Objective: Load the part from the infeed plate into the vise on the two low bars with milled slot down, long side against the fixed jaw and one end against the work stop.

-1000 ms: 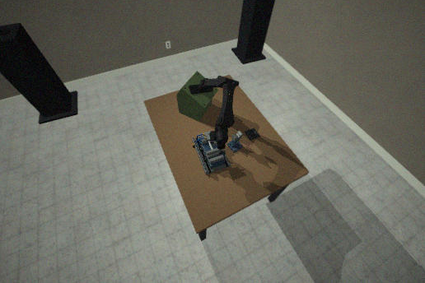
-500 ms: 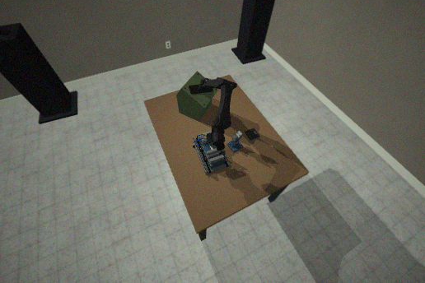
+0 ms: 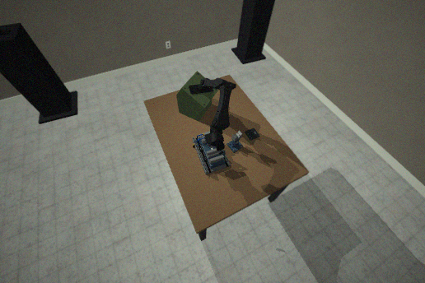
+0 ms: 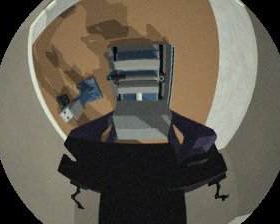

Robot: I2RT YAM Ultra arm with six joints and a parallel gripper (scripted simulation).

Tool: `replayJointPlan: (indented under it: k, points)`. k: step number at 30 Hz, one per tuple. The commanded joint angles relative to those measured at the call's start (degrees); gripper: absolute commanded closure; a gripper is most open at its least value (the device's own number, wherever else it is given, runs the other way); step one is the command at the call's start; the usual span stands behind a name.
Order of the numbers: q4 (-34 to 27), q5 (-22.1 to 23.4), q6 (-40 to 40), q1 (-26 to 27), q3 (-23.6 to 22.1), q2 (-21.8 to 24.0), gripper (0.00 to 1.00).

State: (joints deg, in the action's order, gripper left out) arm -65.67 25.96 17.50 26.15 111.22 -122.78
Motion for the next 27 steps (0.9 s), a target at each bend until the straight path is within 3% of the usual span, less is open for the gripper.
replayJointPlan:
  k: [1,27]
  points:
    - [-1.0,0.6,1.6,2.0,2.9,1.1,1.0]
    - [-1.1,0.7,2.2,2.1,3.2,1.2,1.0]
